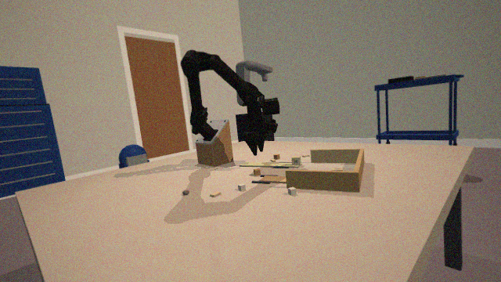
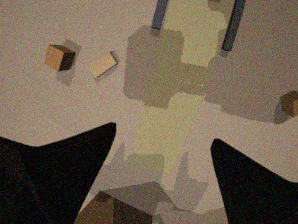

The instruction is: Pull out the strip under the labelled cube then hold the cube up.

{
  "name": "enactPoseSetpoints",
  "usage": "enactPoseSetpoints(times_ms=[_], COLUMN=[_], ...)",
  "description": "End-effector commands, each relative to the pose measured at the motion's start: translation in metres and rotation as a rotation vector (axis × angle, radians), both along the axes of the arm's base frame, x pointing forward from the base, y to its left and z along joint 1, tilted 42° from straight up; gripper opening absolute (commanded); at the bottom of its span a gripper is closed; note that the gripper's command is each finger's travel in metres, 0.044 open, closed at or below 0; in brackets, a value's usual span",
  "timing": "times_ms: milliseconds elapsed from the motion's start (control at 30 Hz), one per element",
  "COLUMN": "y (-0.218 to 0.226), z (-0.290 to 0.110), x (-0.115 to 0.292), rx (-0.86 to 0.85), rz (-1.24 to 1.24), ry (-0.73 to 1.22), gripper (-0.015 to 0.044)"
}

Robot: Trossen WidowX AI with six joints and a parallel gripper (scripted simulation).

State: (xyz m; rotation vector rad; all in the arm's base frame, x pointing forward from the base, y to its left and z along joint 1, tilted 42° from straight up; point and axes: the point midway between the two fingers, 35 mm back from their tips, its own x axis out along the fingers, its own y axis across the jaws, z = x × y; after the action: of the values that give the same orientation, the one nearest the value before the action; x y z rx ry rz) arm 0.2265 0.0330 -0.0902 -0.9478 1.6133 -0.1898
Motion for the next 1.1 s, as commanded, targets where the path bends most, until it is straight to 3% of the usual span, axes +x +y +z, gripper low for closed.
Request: enactPoseSetpoints(times_ms=[0, 1067], y=[0.005, 0.051], z=[-0.002, -0.017], x=[0.014, 0.123], rx=[-0.004, -0.001], rz=[0.002, 0.002], ry=[0.000, -0.007], gripper=[0.0440, 0.0440])
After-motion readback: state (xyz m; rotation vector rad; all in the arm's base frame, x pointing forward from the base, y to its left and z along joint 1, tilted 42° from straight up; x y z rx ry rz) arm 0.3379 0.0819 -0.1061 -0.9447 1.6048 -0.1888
